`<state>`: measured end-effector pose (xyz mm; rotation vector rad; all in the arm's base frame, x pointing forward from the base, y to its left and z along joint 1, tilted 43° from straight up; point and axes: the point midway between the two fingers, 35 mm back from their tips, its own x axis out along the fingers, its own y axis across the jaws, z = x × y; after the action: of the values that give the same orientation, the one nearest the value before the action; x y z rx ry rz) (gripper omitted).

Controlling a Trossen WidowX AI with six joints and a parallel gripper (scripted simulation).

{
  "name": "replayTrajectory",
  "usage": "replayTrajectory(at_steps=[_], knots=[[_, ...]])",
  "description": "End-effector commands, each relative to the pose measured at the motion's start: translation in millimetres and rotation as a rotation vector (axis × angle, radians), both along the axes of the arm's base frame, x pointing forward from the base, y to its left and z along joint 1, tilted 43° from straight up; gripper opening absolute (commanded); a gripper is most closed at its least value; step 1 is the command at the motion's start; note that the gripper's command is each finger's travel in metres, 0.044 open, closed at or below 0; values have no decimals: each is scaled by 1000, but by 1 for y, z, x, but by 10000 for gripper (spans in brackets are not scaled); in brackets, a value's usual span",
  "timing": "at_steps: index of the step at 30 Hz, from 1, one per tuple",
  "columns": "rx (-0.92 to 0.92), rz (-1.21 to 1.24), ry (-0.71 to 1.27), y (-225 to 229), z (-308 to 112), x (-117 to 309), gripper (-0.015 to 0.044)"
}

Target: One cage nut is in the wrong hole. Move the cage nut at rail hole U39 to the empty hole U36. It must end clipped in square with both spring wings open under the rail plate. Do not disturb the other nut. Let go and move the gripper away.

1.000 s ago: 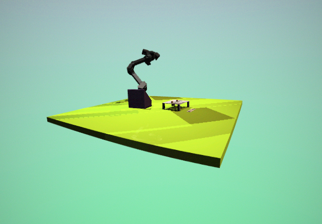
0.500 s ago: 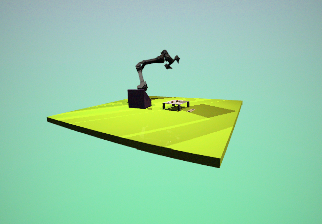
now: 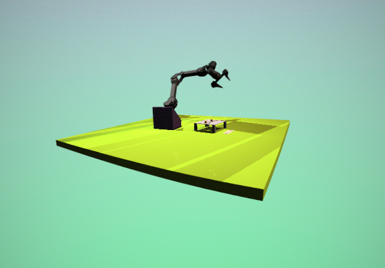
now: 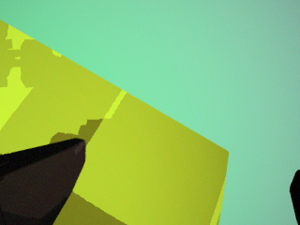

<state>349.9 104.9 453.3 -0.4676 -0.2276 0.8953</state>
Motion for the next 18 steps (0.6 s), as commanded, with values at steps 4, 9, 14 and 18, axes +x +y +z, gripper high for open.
replayTrajectory(at_steps=[4,9,14,18], knots=[[-120,-152,186,-51,-87,61,440],[-209,-200,293,-82,-141,80,440],[-318,-207,419,-115,-205,88,440],[-411,-172,546,-144,-265,82,440]])
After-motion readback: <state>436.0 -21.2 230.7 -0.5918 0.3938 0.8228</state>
